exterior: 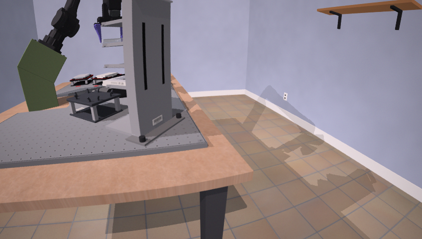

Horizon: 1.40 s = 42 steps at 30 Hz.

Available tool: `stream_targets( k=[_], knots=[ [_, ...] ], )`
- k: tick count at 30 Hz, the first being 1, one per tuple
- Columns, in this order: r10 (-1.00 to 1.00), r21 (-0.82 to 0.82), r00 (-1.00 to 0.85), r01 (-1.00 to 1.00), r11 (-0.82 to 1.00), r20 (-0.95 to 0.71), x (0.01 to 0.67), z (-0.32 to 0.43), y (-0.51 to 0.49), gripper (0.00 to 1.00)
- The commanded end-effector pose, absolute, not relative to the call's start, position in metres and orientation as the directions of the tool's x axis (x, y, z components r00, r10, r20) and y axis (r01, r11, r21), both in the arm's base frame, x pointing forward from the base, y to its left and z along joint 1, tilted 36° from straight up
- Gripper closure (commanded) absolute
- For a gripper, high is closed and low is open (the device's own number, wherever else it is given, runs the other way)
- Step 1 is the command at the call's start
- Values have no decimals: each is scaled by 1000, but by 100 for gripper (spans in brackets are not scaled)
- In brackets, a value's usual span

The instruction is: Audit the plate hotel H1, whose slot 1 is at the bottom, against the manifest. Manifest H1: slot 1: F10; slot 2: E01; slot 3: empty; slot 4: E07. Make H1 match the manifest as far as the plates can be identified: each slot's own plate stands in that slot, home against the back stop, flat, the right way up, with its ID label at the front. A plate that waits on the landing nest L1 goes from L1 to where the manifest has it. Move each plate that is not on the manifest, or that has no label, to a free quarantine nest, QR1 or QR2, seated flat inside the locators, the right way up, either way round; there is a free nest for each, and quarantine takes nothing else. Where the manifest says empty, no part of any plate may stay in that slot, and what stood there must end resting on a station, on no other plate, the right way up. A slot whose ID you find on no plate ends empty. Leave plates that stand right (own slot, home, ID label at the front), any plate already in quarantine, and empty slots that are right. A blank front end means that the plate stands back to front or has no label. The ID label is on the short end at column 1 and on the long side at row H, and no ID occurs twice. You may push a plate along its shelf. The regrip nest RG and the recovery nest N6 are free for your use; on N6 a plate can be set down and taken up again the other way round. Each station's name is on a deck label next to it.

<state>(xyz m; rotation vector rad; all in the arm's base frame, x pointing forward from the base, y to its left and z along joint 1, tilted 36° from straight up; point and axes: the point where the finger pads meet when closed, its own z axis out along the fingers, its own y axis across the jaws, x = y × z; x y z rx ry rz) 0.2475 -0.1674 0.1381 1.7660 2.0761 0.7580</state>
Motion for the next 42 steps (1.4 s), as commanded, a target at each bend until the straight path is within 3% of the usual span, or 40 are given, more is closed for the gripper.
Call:
stream_targets(
  k=[1, 10, 23, 33, 42],
  knots=[
    [966, 599, -259, 771, 216, -15, 255, 156, -199, 14],
    [964, 597, -265, 770, 225, -22, 251, 148, -222, 14],
    [897, 576, -419, 702, 420, -143, 236, 129, -262, 14],
    [897, 573, -418, 704, 419, -142, 227, 117, -286, 14],
    [791, 529, -555, 604, 597, -258, 212, 102, -310, 14]
  ],
)
